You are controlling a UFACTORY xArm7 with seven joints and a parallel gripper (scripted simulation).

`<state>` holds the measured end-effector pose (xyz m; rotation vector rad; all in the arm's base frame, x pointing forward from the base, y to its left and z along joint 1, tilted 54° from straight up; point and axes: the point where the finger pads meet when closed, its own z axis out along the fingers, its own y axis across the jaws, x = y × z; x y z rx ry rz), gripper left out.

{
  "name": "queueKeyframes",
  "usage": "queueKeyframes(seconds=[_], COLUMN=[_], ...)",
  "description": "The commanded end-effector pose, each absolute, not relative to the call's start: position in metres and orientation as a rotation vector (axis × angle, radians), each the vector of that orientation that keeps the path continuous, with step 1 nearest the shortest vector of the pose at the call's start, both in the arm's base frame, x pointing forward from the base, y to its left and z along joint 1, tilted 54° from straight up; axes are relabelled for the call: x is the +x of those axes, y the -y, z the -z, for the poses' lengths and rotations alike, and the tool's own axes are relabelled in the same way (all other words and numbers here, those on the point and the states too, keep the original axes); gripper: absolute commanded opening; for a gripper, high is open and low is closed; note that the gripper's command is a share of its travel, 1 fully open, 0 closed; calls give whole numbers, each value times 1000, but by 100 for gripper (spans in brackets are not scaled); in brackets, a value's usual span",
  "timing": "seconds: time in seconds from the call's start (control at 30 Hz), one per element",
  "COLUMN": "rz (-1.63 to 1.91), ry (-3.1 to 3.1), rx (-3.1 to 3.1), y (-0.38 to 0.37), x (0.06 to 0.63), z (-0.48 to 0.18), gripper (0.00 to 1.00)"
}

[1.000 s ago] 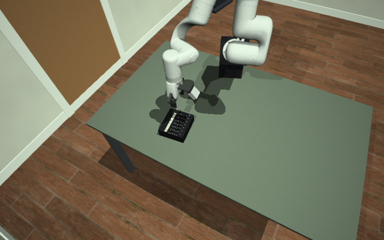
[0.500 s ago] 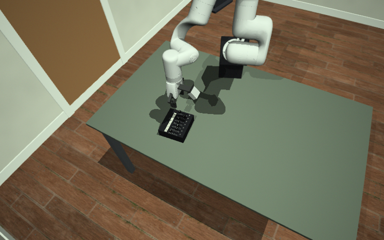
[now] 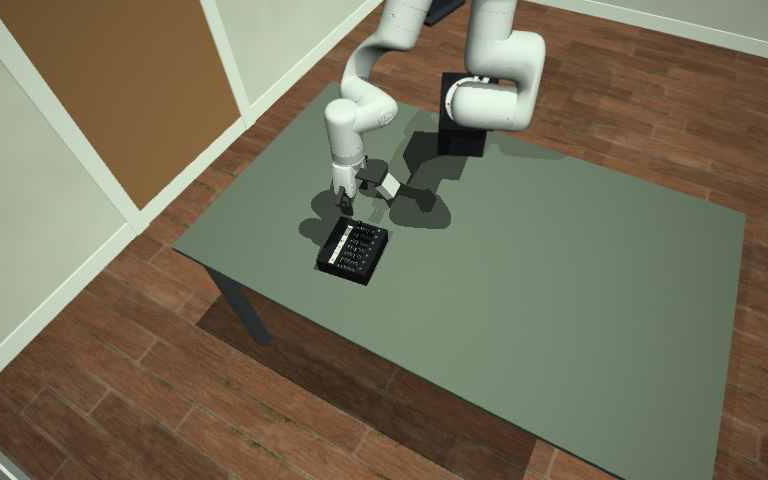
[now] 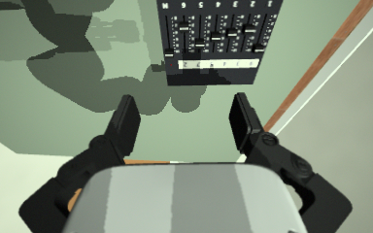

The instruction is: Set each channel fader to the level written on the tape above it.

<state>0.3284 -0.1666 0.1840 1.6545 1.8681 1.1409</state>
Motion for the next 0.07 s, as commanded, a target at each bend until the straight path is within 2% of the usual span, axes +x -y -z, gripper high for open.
queueKeyframes(seconds=[0.0, 0.03], rz=[-1139, -1139], ry=[-1865, -1865], rx=[1655, 1655], y=[168, 168], x=[328, 328], z=[-185, -185], gripper=[100, 100])
